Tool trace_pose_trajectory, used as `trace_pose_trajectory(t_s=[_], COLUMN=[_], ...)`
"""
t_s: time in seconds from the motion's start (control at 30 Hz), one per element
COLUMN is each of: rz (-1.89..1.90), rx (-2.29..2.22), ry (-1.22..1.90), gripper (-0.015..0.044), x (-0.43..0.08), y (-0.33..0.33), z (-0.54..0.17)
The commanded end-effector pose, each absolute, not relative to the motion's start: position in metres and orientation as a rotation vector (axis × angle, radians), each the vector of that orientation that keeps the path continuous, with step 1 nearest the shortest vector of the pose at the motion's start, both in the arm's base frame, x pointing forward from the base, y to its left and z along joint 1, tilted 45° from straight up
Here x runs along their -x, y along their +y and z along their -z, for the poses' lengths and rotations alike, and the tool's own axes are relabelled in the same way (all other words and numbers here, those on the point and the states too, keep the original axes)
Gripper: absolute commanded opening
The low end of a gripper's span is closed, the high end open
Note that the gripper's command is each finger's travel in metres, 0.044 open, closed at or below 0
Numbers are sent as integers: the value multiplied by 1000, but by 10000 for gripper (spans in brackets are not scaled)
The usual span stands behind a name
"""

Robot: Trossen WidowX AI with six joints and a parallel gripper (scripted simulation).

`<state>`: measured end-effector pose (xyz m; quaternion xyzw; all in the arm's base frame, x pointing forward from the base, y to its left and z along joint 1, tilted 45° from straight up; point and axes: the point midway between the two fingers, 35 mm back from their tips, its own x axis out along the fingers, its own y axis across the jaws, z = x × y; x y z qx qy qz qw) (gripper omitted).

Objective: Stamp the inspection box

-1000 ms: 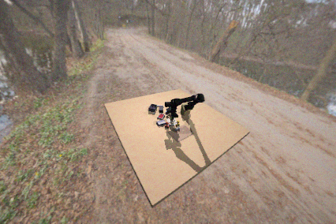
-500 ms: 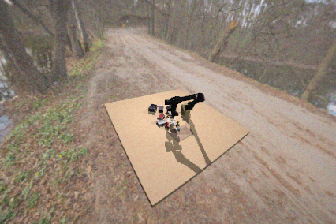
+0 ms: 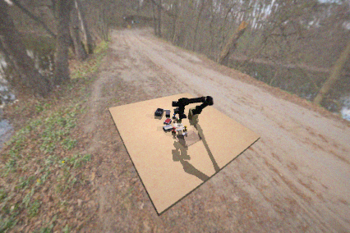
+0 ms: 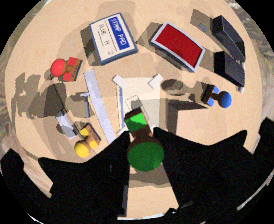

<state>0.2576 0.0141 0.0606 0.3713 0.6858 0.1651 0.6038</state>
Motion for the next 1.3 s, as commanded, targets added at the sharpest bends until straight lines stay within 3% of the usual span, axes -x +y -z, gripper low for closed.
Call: trace_pose_trajectory(t_s=[0.0,1.27], rz=[-386,-383], rx=[-850,-838], ry=[1585,1577], gripper=[0,0], x=[-258,-363], y=[10,-86], z=[-65,10])
